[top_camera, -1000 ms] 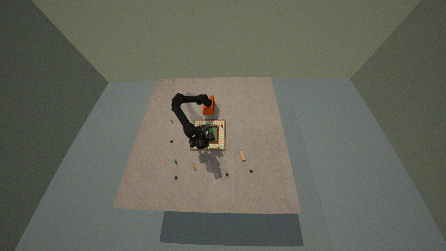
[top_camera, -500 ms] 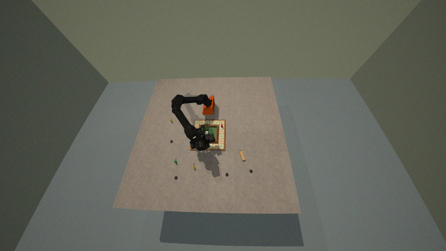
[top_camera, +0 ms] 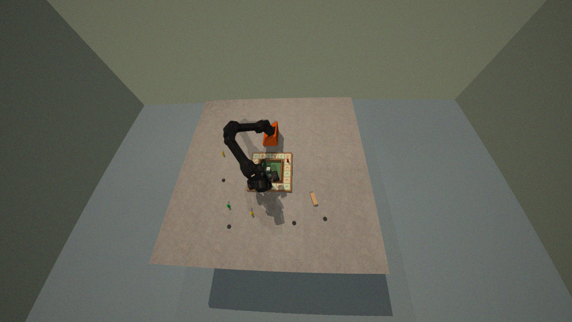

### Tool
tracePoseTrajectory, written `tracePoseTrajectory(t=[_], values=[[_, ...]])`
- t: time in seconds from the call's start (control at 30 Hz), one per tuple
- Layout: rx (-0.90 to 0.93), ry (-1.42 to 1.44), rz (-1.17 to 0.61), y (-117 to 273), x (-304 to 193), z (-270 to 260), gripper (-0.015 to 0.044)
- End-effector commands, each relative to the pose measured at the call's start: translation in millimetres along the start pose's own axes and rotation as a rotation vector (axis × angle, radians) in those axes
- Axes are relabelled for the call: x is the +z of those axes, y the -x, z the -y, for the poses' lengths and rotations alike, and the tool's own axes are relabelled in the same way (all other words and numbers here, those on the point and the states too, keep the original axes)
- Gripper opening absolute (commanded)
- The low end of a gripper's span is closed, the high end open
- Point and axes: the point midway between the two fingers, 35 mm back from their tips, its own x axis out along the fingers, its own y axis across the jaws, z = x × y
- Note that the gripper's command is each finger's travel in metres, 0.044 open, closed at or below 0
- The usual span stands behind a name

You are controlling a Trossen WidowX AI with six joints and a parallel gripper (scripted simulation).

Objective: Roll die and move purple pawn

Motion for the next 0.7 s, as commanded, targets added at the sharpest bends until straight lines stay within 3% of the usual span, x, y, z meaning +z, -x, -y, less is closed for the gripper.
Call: tracePoseTrajectory(t=[0.0,0.17,0.67], values=[[-0.007,0.005,0.001,0.1,0.2,0.4,0.0015],[-0.006,0.006,0.002,9.2,1.9,0.4,0.0],[-0.001,0.006,0.003,104.6,1.7,-0.1,0.0]])
